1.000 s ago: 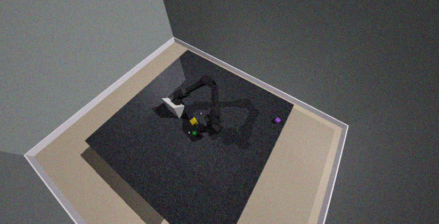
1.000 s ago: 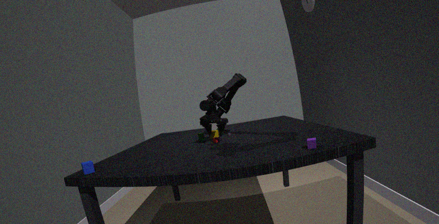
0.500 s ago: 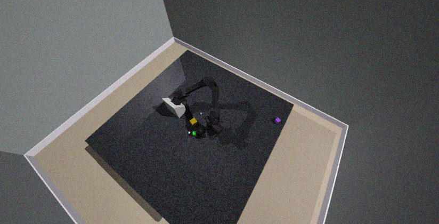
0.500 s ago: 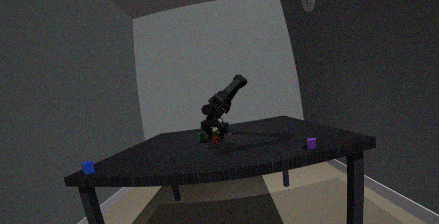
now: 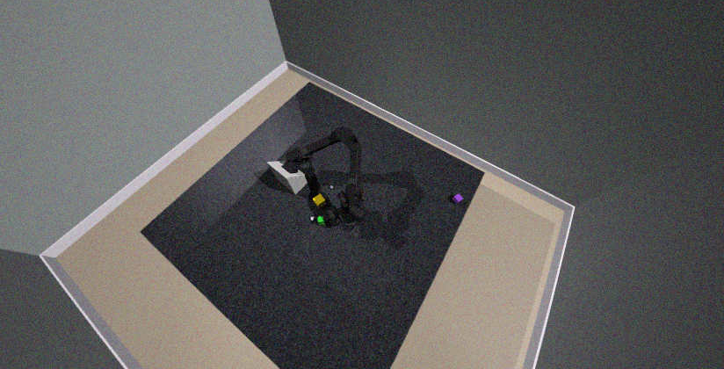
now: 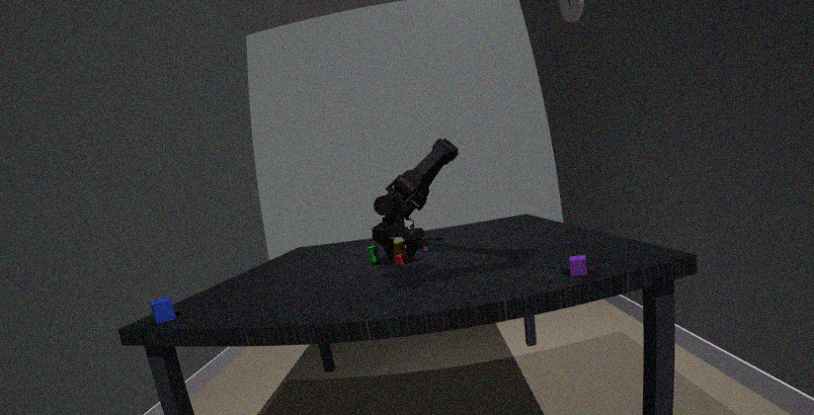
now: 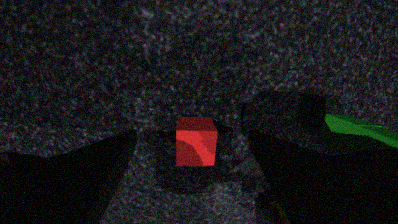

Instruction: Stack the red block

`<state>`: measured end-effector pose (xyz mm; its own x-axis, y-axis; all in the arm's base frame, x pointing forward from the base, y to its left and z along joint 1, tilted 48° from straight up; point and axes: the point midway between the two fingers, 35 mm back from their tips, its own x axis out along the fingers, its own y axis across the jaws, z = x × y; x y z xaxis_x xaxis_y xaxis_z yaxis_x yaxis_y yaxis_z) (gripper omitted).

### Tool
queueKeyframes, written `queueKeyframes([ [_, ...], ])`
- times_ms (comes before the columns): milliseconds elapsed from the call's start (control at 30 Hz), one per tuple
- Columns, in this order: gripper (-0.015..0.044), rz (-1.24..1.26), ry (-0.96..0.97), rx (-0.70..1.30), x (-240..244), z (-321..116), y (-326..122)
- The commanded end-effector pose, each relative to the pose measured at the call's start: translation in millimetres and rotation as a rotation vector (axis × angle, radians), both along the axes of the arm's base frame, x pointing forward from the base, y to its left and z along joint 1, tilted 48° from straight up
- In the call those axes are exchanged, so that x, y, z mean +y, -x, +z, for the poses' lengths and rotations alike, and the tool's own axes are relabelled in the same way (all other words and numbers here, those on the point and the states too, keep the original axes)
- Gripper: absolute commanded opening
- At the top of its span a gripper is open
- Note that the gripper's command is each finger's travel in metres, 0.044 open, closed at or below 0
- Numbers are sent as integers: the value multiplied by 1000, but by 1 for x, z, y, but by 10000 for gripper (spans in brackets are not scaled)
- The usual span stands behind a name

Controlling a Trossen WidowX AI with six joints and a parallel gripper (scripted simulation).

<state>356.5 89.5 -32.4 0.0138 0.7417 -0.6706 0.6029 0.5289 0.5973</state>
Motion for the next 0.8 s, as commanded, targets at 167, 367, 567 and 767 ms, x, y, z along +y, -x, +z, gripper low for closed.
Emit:
queueKeyframes([
  [167, 282, -1, -4, 6, 0, 0, 1],
  [367, 125, -1, -4, 6, 0, 0, 1],
  [567, 65, -1, -4, 6, 0, 0, 1],
  [767, 0, -1, -3, 6, -7, 6, 0],
])
